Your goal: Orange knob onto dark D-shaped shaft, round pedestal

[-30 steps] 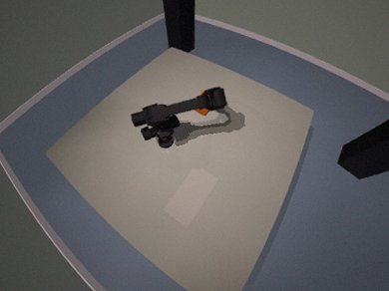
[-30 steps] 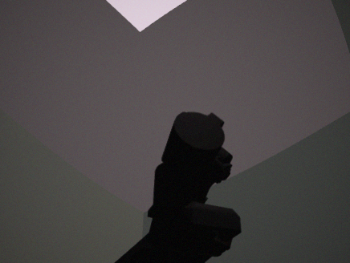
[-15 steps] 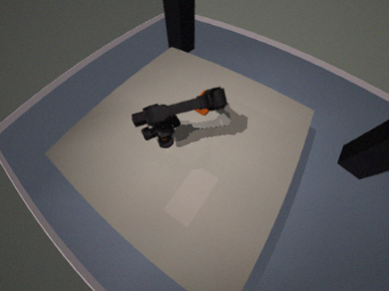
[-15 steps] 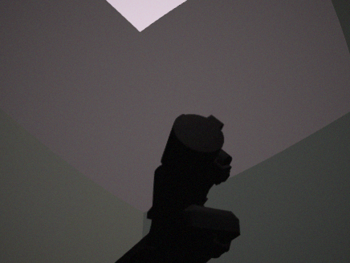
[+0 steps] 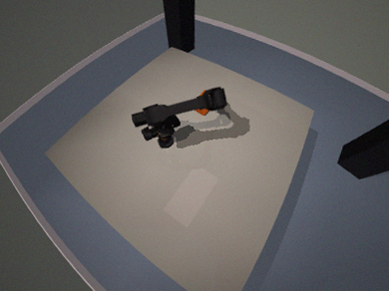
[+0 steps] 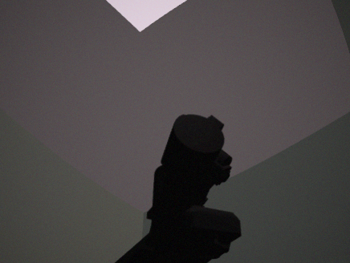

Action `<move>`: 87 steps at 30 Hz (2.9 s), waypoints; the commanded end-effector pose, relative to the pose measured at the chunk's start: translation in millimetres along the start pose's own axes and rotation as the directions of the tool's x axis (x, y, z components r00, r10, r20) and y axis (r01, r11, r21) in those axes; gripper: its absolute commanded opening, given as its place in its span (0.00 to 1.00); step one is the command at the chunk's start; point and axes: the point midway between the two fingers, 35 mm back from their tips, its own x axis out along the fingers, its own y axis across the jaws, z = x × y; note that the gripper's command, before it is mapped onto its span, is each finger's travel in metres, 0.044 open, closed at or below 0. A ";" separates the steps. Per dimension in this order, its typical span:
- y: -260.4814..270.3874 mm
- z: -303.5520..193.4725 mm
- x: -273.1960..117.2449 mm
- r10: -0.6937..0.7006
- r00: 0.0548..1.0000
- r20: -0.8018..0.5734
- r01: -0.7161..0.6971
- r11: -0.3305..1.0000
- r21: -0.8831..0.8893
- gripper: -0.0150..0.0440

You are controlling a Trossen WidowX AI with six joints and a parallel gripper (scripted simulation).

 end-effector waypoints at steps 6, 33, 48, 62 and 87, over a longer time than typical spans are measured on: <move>-0.4 0.0 0.5 -0.002 1.000 0.002 0.002 0.999 0.054 0.25; 0.1 0.3 1.7 -0.002 1.000 0.003 0.002 0.999 -0.036 0.25; 0.2 0.9 10.7 -0.002 1.000 0.003 0.002 0.998 0.061 0.25; 0.5 0.6 15.1 -0.001 1.000 -0.004 0.001 1.000 0.024 0.25; 0.5 0.6 15.1 -0.001 1.000 -0.004 0.001 1.000 0.024 1.00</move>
